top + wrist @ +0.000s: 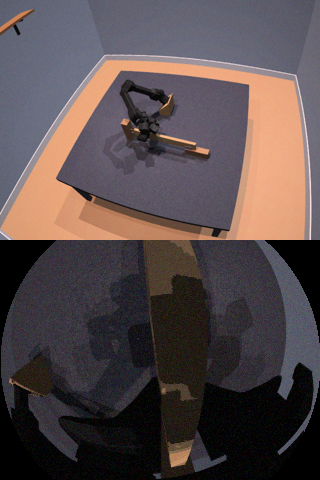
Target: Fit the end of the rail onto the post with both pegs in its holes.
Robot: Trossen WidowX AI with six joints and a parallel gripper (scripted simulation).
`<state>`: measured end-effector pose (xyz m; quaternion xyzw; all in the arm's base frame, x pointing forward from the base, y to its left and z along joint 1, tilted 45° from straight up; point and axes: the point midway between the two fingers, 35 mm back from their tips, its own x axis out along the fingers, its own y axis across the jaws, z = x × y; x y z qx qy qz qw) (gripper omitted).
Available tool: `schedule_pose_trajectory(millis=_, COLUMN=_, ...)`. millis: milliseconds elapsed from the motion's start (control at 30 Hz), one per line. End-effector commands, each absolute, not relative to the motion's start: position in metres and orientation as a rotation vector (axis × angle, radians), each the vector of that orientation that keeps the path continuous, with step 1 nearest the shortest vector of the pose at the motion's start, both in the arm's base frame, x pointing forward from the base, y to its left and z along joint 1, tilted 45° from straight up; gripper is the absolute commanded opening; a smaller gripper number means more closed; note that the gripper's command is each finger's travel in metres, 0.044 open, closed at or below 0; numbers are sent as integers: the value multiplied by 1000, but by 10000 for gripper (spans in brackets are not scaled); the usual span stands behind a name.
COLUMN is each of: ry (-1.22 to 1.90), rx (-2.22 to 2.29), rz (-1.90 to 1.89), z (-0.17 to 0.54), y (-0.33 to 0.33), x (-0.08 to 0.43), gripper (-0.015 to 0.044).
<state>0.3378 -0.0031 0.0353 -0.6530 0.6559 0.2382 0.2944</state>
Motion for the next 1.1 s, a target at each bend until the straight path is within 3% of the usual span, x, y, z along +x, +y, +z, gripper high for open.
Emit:
schedule_pose_trajectory(millis=0, ry=1732, rx=-1733, rz=641, z=35, y=0, x=339, gripper=0)
schedule_pose_trajectory(millis=1067, ry=1732, rx=-1734, rz=640, z=33, y=-1, x=338, gripper=0)
